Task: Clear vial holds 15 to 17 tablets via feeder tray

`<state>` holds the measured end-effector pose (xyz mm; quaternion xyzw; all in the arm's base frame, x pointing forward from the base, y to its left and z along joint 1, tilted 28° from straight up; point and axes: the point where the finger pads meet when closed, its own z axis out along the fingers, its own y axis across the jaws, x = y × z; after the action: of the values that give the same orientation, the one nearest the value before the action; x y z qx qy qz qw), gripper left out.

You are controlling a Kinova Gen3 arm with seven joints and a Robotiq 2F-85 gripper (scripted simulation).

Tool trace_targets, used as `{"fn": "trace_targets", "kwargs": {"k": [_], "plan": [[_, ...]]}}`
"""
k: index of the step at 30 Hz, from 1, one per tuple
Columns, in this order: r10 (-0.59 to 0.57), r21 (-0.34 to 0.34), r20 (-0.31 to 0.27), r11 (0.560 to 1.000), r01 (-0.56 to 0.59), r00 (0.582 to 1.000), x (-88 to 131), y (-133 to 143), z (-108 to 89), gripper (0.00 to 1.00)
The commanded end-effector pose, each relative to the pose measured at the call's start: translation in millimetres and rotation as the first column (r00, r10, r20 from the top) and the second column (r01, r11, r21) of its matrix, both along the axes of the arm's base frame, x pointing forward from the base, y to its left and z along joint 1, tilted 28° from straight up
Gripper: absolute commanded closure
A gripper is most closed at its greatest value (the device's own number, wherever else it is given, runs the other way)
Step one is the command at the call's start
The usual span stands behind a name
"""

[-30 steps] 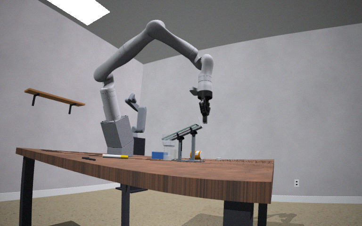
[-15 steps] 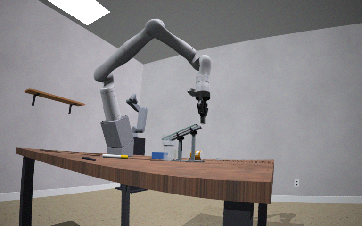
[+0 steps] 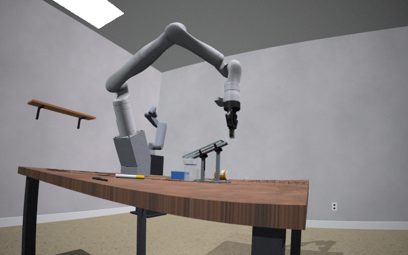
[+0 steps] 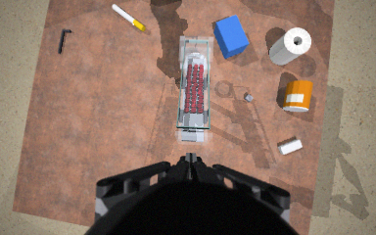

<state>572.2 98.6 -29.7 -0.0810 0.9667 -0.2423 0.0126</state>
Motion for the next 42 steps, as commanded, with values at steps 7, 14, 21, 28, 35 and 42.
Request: {"fn": "trace_targets", "kwargs": {"k": [7, 14, 21, 28, 35, 42], "plan": [[-0.001, 0.002, 0.004, 1.000, 0.001, 1.000, 4, 3, 0.1, 1.00], [-0.001, 0.002, 0.004, 1.000, 0.001, 1.000, 2, 2, -0.8, 1.00], [-0.001, 0.002, 0.004, 1.000, 0.001, 1.000, -16, -5, -7.1, 1.00], [-0.001, 0.002, 0.004, 1.000, 0.001, 1.000, -18, -5, -7.7, 1.00], [-0.001, 0.002, 0.004, 1.000, 0.001, 1.000, -11, -3, -5.2, 1.00], [-0.001, 0.002, 0.004, 1.000, 0.001, 1.000, 4, 3, -0.1, 1.00]]}}
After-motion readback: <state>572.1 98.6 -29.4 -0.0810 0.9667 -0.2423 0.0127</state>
